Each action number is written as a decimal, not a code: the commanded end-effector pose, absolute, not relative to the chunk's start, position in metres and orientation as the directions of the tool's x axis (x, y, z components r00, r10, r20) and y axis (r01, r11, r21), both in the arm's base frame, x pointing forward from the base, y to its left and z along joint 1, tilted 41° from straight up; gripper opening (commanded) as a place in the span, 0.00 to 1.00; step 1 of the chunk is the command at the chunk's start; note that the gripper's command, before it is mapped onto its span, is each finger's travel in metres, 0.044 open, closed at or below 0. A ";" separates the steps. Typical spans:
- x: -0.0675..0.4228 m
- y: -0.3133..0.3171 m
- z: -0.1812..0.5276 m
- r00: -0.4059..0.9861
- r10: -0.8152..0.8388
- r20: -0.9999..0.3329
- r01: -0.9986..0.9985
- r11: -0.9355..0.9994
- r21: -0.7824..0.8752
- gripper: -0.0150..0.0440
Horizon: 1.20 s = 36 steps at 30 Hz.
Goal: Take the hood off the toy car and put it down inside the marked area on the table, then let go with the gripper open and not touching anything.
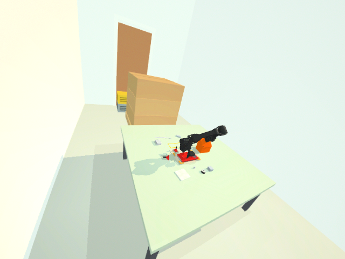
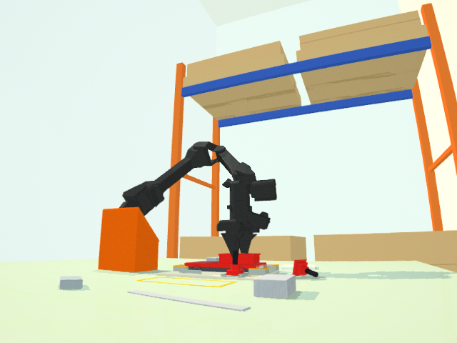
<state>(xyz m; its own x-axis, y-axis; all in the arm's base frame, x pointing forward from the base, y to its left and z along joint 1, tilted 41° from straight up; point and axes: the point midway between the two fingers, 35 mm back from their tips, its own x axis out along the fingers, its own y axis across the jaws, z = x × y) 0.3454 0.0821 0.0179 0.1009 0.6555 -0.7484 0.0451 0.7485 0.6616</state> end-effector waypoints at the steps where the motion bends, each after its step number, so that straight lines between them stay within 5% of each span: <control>1: 0.345 0.082 0.018 0.101 0.656 -0.748 0.044 0.748 0.662 0.68; 11: 0.345 0.078 0.022 0.101 0.656 -0.748 0.044 0.748 0.662 0.25; 36: 0.344 0.067 0.034 0.101 0.655 -0.749 0.045 0.749 0.661 0.25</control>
